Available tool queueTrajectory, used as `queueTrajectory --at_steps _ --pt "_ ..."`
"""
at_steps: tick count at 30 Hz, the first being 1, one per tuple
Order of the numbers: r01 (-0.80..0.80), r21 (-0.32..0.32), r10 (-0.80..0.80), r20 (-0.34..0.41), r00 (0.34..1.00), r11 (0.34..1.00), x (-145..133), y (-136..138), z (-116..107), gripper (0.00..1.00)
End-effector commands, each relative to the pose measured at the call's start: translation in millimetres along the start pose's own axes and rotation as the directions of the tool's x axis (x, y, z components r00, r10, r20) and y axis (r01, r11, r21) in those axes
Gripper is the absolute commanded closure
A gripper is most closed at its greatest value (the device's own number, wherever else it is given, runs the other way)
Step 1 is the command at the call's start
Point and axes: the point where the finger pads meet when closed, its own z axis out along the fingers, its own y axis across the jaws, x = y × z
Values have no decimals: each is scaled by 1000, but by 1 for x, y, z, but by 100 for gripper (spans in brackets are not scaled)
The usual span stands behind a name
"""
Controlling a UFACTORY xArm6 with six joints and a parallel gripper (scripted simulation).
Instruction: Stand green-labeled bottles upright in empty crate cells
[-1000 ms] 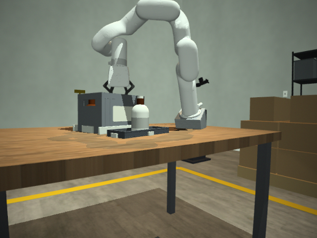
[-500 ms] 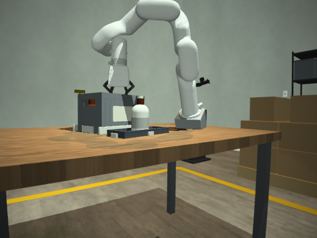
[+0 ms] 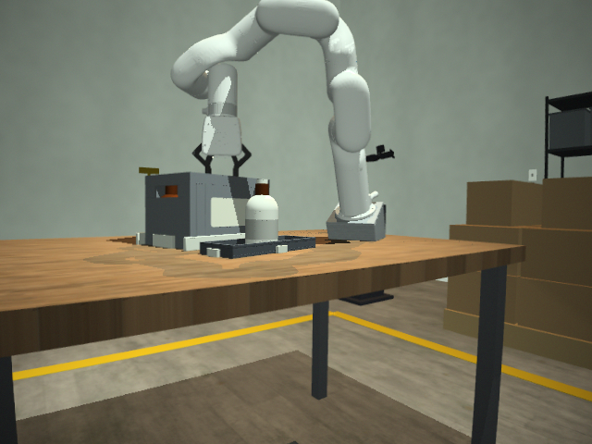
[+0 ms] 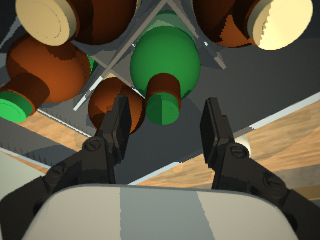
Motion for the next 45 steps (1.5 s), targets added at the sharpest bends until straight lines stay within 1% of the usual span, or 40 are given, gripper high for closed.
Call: queueTrajectory --at_steps 1,13,15,25,30,42,43,45 --pt "1 2 -1 0 1000 1000 0 -1 -9 35" --pt "1 2 -1 0 1000 1000 0 -1 -39 35" --pt "1 2 -1 0 1000 1000 0 -1 -39 35" --pt "1 2 -1 0 1000 1000 0 -1 -59 35" --pt "1 2 -1 0 1000 1000 0 -1 -65 35" --pt "1 2 -1 0 1000 1000 0 -1 -68 35" --pt "1 2 -1 0 1000 1000 0 -1 -68 100" --pt "1 2 -1 0 1000 1000 0 -1 -68 100"
